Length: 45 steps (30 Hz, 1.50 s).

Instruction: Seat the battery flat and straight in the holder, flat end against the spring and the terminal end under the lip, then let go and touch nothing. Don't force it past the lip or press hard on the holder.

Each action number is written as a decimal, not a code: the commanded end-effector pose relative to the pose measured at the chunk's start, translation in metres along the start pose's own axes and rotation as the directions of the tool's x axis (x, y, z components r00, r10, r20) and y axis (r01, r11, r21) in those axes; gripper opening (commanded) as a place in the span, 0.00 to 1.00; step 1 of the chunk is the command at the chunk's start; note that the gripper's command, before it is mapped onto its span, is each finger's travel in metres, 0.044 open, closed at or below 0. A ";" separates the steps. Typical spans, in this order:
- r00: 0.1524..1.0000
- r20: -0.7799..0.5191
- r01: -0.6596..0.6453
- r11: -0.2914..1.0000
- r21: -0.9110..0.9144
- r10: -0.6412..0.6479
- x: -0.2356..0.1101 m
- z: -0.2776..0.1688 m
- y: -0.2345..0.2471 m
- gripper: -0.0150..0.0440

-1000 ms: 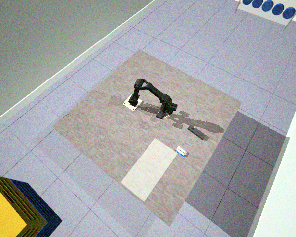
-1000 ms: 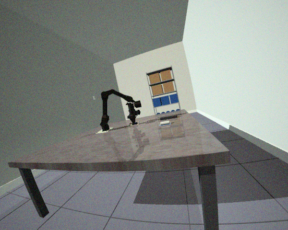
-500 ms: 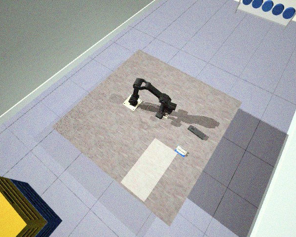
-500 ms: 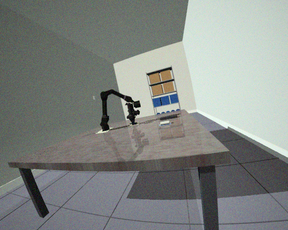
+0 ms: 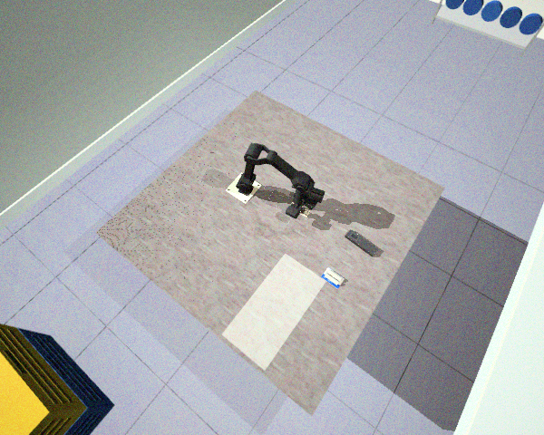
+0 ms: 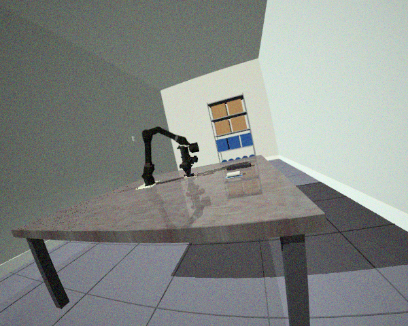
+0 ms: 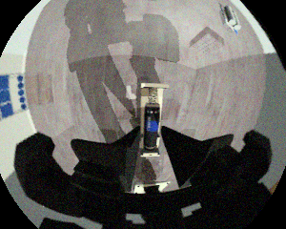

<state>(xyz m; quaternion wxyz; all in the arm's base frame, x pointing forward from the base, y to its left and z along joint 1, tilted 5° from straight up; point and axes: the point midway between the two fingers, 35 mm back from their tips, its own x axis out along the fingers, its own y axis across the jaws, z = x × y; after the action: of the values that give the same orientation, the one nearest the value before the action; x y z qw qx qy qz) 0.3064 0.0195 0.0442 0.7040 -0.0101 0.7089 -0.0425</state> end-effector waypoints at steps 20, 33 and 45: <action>1.000 -0.001 -0.001 1.000 -0.001 0.001 -0.063 -0.001 0.001 0.88; 1.000 0.001 -0.001 1.000 0.000 0.001 -0.083 -0.005 0.000 1.00; 1.000 0.001 -0.001 1.000 0.000 0.001 -0.083 -0.005 0.000 1.00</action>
<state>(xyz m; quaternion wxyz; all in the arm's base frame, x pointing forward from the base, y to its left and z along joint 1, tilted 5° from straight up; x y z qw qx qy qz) 0.3025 0.0260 0.1256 0.7039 -0.0113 0.7090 -0.0416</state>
